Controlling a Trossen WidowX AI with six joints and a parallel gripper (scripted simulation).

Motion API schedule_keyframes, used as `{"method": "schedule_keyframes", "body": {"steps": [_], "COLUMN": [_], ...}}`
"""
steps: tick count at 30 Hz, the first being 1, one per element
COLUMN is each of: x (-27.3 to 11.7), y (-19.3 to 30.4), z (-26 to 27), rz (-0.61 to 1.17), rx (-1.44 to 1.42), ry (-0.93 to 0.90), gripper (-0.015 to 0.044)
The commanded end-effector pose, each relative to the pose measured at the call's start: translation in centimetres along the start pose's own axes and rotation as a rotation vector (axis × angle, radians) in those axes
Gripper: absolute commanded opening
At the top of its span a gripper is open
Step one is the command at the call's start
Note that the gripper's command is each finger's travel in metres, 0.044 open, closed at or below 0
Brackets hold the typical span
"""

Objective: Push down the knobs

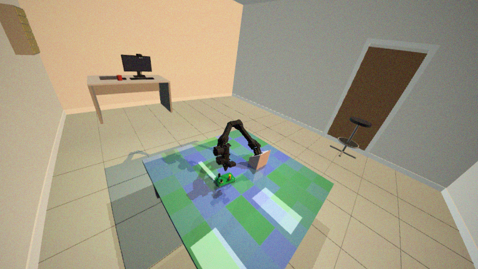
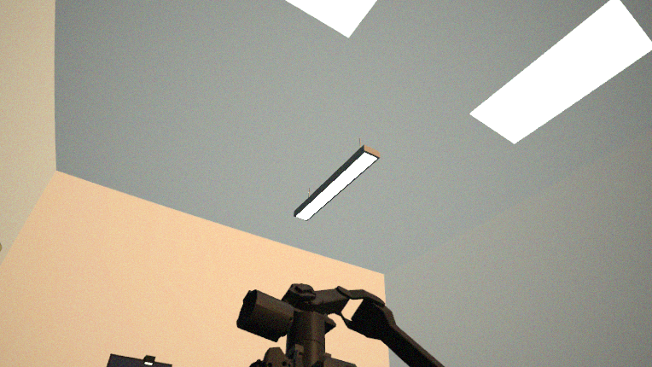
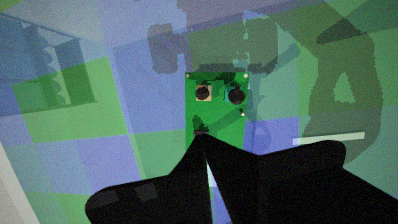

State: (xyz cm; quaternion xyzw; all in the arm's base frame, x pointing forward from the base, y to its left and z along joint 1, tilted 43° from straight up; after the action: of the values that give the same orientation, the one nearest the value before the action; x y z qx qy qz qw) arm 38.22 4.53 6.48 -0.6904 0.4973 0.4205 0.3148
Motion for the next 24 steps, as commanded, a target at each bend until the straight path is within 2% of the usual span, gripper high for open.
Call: {"method": "schedule_keyframes", "body": {"steps": [1, 10, 14, 18, 24], "x": [0.4, 1.1, 1.1, 3.1, 3.1], "y": [0.6, 2.2, 2.3, 2.6, 2.6], "z": [1.3, 4.4, 4.5, 4.0, 3.9], "rz": [0.059, 0.14, 0.14, 0.14, 0.14], "rx": [0.061, 0.185, 0.187, 0.187, 0.187], "ry": [0.067, 0.269, 0.273, 0.274, 0.274], "gripper": [0.0, 0.0, 0.0, 0.0, 0.0]}}
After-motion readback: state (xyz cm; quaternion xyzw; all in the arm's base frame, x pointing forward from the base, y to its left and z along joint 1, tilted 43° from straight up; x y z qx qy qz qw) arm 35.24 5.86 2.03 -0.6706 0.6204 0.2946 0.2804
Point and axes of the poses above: the point midway between the two fingers, 35 mm back from their tips, its own x axis out along the fingers, its own z axis across the jaws, y = z × x, the point moved 4 cm from there along -x, back along the fingers, and after that the axes turned 11 degrees about -x, right-handed, at the moved point
